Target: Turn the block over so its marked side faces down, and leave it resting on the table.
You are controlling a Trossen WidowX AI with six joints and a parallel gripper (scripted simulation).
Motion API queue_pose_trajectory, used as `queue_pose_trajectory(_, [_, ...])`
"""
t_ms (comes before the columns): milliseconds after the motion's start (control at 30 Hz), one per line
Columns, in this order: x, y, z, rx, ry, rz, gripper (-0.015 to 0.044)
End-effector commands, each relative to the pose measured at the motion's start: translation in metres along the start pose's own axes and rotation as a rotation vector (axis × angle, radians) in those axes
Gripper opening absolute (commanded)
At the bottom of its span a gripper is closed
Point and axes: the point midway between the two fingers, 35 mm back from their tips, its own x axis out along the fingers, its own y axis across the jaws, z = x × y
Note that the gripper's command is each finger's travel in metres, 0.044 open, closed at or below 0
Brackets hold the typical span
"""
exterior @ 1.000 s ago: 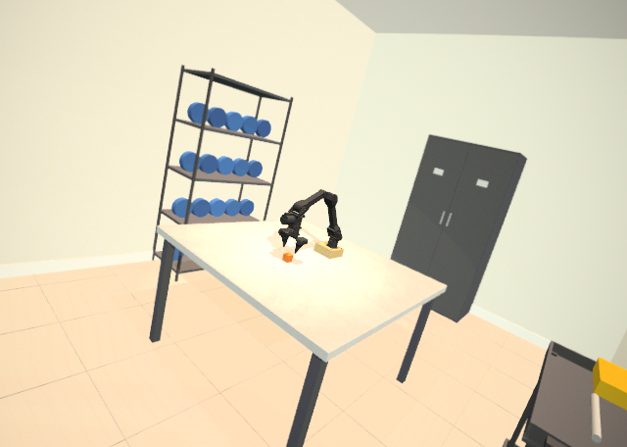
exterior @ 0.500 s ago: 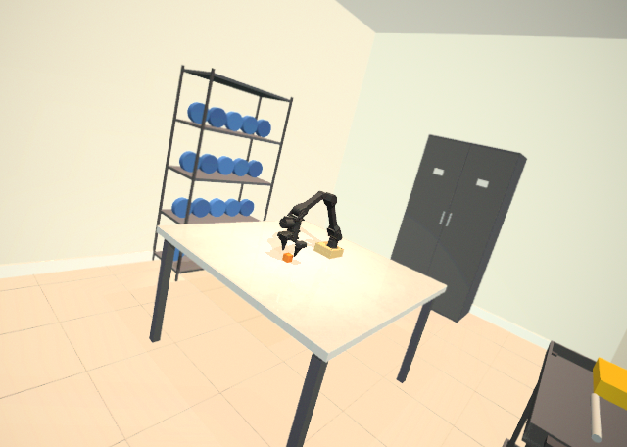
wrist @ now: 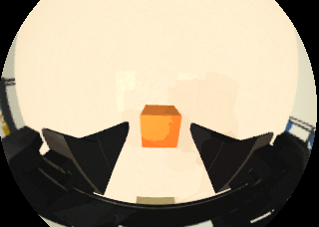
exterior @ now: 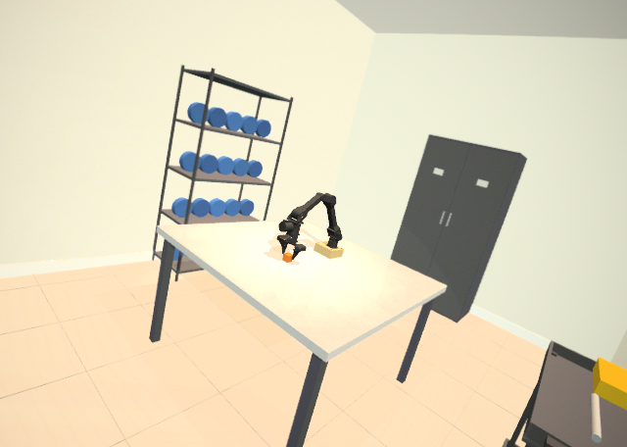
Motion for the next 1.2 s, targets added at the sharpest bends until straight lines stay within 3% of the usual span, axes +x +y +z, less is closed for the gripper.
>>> queue_pose_trajectory(0, [0.002,0.0,-0.001,-0.001,0.003,-0.003,0.0282])
queue_pose_trajectory(133, [0.002,0.0,-0.001,-0.001,0.003,-0.003,0.0177])
queue_pose_trajectory(700, [0.002,0.0,-0.001,-0.001,0.003,-0.003,0.0064])
queue_pose_trajectory(800, [-0.009,0.0,-0.001,-0.001,0.003,-0.003,0.0])
queue_pose_trajectory(900, [-0.027,0.0,-0.001,-0.001,0.003,-0.003,0.0])
queue_pose_trajectory(1167, [-0.026,0.0,0.0,-0.001,-0.032,-0.002,0.0])
